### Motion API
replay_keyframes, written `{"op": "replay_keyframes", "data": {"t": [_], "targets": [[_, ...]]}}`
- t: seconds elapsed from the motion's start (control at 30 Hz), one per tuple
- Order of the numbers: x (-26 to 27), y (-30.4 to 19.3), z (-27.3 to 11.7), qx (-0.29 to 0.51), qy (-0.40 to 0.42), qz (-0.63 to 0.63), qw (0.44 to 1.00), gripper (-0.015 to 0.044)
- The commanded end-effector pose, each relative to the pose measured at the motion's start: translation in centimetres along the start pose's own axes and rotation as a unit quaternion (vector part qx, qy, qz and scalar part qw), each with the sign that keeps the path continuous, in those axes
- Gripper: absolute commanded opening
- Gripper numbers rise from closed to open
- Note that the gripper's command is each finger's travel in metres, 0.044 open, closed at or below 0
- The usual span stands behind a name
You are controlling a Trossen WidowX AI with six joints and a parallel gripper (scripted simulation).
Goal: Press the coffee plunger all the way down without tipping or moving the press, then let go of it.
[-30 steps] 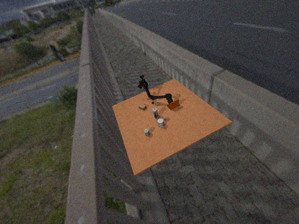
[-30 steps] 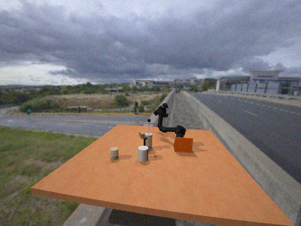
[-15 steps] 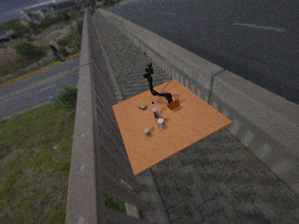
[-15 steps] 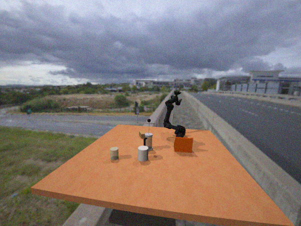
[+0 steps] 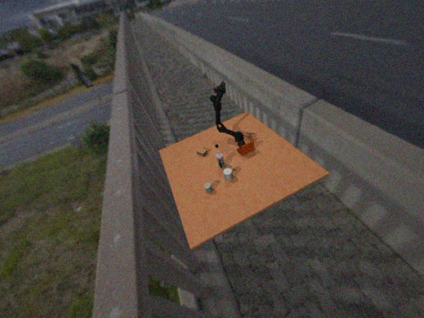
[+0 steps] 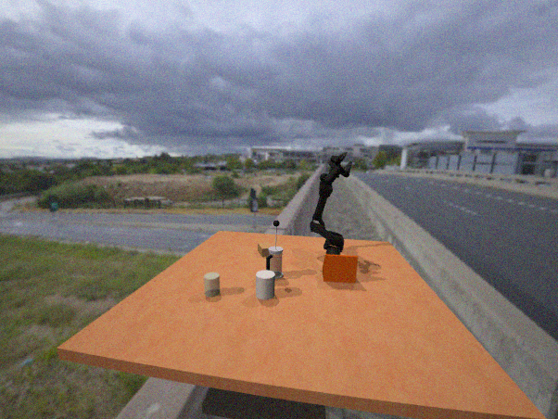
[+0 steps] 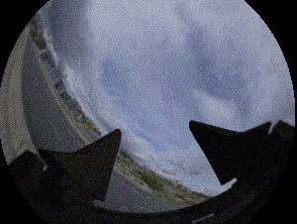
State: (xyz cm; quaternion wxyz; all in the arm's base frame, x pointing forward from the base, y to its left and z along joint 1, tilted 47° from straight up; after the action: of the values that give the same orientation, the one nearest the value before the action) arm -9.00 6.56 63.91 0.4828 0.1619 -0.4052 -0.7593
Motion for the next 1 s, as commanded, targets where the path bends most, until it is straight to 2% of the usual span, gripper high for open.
{"op": "replay_keyframes", "data": {"t": [0.0,0.23,0.33,0.53,0.73,0.97], "targets": [[-5.7,-3.4,1.5,0.031,-0.107,0.016,0.994,0.0440],[-15.9,-8.7,1.0,0.080,-0.302,0.029,0.950,0.0440],[-20.2,-10.9,-0.5,0.101,-0.386,0.028,0.917,0.0440],[-26.3,-13.5,-4.1,0.129,-0.505,0.013,0.853,0.0440],[-32.7,-16.8,-10.9,0.168,-0.660,0.002,0.733,0.0440],[-37.0,-19.6,-21.1,0.220,-0.812,-0.032,0.539,0.0440]]}}
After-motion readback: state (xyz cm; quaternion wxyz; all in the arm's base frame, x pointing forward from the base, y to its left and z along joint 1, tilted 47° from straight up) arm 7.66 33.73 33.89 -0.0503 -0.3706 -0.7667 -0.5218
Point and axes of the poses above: the point midway between the two fingers, 35 mm back from their tips, its own z axis out along the fingers, its own x axis across the jaws, y = z × x, the point moved 1 cm from there along -z, back along the fingers, and after that the axes turned 2 degrees about z, right-handed, at the moved point
